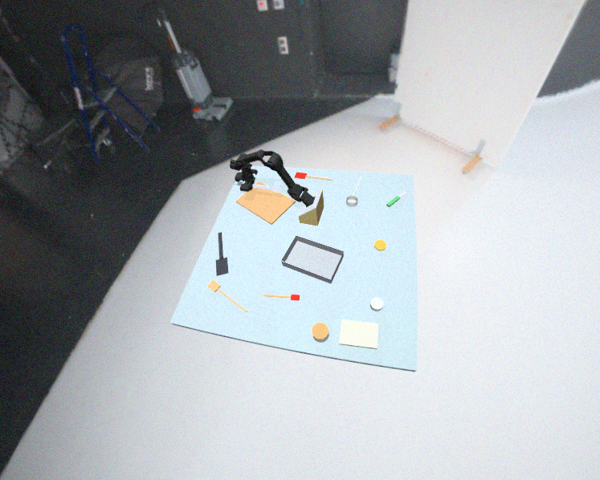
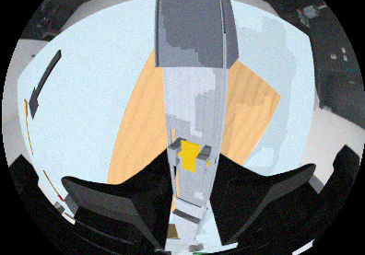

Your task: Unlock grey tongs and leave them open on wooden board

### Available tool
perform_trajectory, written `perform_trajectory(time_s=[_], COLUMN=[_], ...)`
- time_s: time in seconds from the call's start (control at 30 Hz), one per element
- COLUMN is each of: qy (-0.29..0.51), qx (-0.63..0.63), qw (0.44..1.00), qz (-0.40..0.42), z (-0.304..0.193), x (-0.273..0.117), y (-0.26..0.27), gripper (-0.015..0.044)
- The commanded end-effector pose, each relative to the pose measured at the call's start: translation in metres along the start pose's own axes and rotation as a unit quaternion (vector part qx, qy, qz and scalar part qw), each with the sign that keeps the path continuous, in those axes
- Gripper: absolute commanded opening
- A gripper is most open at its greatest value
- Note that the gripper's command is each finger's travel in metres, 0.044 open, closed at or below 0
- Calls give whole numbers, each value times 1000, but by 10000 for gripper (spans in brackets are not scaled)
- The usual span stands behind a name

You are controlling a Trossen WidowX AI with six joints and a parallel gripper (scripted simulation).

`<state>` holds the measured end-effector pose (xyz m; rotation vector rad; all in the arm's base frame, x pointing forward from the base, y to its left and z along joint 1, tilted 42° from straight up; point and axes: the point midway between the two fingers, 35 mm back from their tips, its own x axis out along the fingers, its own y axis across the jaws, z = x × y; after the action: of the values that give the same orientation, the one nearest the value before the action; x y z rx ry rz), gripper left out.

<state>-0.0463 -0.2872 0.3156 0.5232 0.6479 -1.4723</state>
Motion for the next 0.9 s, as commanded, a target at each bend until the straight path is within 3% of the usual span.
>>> perform_trajectory(time_s=[0.0,0.87], qy=[-50,-343], qx=[23,92], qw=[998,935], qz=[-5,-5], z=[5,19], x=[-9,-52], y=[-5,-29], gripper=[-150,-150])
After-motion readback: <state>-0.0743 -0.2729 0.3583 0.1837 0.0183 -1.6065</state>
